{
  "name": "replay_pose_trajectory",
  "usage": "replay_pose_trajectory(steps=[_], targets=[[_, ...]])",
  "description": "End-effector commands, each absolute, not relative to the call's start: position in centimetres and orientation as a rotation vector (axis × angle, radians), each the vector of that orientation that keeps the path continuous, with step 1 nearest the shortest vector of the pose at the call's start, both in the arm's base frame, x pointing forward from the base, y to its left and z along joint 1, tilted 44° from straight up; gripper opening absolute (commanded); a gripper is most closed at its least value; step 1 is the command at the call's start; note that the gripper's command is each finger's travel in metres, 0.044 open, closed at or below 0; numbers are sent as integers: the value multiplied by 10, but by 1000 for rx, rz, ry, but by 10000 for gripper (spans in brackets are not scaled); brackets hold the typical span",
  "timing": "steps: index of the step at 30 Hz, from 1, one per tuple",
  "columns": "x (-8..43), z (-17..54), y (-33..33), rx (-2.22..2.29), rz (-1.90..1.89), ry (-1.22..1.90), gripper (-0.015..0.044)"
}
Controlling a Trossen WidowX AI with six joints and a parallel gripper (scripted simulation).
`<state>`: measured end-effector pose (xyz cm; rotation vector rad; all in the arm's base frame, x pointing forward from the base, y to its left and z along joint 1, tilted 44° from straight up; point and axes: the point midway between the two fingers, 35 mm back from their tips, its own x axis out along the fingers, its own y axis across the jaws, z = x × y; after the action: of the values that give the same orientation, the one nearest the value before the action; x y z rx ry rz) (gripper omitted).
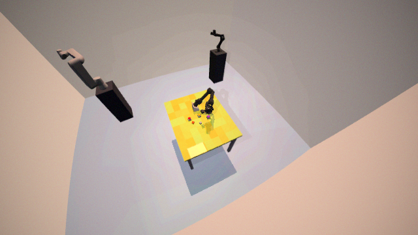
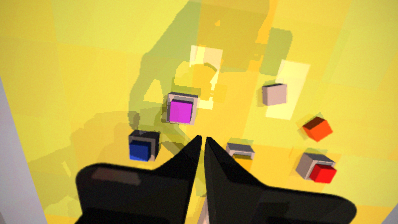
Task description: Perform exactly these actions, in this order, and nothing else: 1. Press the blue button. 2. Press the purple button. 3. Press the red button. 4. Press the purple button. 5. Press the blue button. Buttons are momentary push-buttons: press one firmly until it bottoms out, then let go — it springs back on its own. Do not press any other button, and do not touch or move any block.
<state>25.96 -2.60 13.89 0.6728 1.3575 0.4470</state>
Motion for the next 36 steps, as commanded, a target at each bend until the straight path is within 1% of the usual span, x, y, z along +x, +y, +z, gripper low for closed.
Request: replay_pose_trajectory(steps=[1, 7, 12, 16, 19, 23, 28, 36], targets=[[257, 110, -68, 704, 378, 1370, 20], [239, 62, -123, 676, 373, 1382, 20], [200, 8, -169, 655, 407, 1389, 20], [163, -30, -191, 650, 454, 1381, 20], [150, -42, -196, 649, 473, 1374, 20], [150, -45, -195, 649, 474, 1374, 20], [158, -87, -157, 650, 476, 1372, 20], [159, -92, -153, 650, 476, 1372, 20]])
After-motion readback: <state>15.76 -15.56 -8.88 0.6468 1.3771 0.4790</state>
